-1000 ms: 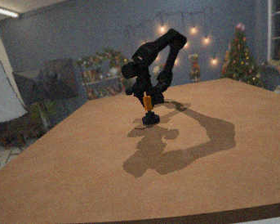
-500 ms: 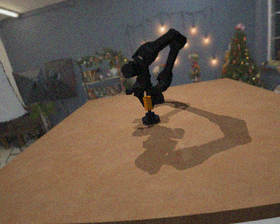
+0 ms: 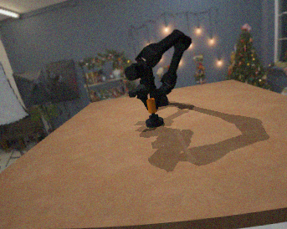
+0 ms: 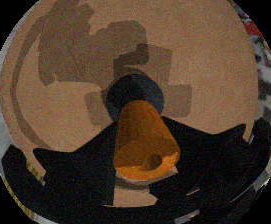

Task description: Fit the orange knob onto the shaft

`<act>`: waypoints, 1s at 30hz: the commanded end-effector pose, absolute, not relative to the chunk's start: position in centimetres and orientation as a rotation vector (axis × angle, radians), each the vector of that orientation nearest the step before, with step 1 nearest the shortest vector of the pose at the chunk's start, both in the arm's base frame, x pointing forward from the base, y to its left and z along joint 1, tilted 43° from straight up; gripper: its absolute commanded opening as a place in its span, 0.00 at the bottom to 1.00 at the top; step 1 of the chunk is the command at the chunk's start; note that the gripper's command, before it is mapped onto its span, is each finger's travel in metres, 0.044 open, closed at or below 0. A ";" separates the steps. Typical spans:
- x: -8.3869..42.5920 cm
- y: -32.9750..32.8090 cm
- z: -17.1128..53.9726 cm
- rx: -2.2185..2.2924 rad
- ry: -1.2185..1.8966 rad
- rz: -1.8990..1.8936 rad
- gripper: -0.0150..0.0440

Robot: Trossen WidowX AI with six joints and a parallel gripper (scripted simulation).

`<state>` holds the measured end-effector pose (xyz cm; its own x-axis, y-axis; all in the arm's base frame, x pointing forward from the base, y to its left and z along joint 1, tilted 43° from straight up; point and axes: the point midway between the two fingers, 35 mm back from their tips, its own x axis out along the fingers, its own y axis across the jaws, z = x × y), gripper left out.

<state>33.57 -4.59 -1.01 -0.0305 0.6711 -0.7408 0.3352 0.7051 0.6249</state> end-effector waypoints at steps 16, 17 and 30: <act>33.9 -4.8 -0.9 0.869 1.647 0.280 0.25; 33.9 -4.8 -0.9 0.869 1.647 0.280 0.25; 33.7 -4.8 -0.6 0.869 1.647 0.280 0.25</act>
<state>33.66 -4.65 -0.97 -0.0336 0.6726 -0.7393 0.3852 0.6913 0.6114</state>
